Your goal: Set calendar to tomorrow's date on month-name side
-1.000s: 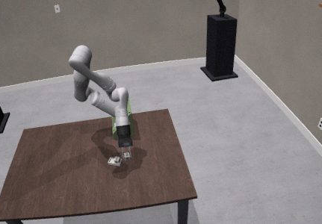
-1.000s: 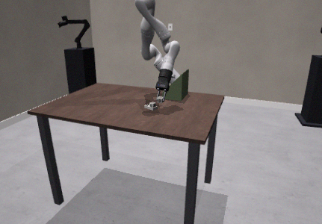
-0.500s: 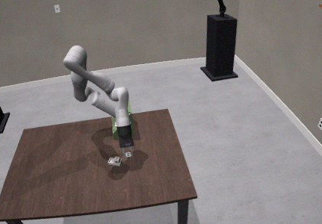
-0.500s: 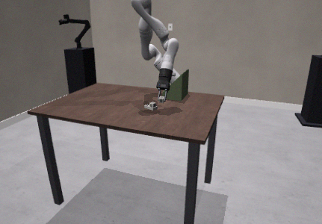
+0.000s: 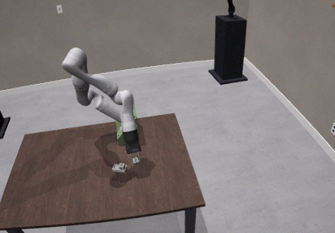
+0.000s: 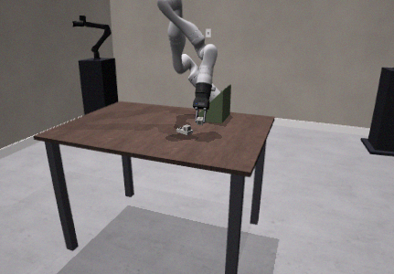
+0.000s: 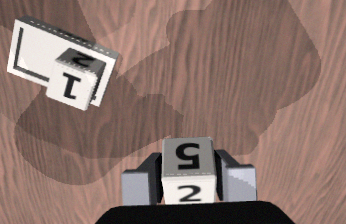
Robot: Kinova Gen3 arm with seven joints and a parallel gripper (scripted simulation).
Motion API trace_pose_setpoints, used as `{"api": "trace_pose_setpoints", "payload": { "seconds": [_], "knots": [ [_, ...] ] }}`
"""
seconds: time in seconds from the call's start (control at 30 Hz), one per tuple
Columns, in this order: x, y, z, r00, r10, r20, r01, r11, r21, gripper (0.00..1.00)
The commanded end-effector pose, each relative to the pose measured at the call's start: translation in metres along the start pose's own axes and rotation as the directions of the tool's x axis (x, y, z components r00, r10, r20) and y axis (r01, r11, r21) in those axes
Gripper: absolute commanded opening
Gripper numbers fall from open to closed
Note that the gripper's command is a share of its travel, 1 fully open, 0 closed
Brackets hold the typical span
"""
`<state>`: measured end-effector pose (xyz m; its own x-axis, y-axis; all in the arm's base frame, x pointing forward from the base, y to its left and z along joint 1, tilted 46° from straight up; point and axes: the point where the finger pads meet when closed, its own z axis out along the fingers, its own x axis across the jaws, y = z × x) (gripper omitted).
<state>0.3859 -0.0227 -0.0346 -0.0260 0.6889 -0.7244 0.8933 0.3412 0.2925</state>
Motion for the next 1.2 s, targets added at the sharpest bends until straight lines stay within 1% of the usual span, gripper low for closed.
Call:
{"api": "trace_pose_setpoints", "payload": {
  "seconds": [0.0, 0.33, 1.17],
  "knots": [
    [0.0006, 0.0023, -0.0007, 1.0, 0.005, -0.004, -0.005, 1.0, -0.001, 0.57],
    [0.0024, 0.0034, -0.0012, 1.0, 0.006, -0.011, -0.006, 1.0, 0.003, 0.57],
    [0.0026, 0.0082, 0.0014, 1.0, 0.007, -0.004, -0.007, 1.0, 0.016, 0.57]
  ]
}}
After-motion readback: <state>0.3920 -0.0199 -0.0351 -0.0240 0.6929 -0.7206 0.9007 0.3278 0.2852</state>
